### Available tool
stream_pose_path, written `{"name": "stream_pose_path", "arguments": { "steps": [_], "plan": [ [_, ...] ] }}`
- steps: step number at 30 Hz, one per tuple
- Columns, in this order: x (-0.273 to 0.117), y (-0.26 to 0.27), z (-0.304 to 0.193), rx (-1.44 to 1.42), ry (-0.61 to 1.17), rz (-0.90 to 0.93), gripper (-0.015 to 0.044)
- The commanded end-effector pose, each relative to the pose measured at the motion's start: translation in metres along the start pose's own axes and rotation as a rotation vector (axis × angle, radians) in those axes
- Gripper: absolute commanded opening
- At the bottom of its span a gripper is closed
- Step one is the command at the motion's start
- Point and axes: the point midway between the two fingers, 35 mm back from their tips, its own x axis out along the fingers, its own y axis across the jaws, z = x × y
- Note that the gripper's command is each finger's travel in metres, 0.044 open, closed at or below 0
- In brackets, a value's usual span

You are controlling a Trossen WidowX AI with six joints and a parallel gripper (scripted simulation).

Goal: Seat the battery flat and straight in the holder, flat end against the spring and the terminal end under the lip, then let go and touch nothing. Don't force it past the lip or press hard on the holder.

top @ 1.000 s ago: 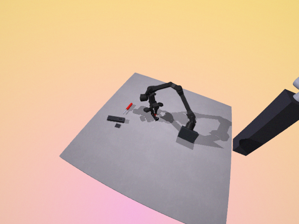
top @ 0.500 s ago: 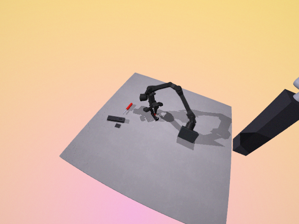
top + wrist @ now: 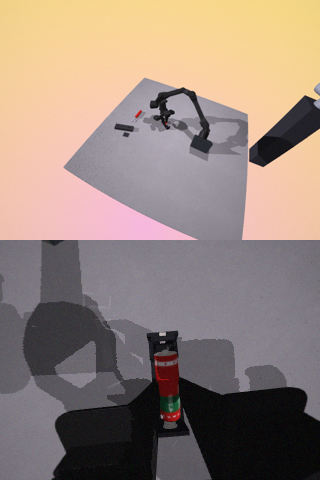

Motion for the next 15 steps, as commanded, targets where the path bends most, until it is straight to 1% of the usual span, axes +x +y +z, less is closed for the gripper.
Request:
{"name": "stream_pose_path", "arguments": {
  "steps": [1, 15],
  "plan": [
    [-0.0001, -0.0019, -0.0050, 0.004, 0.044, -0.006, 0.0064],
    [0.0031, -0.0036, -0.0041, 0.001, 0.114, -0.007, 0.0064]
  ]
}}
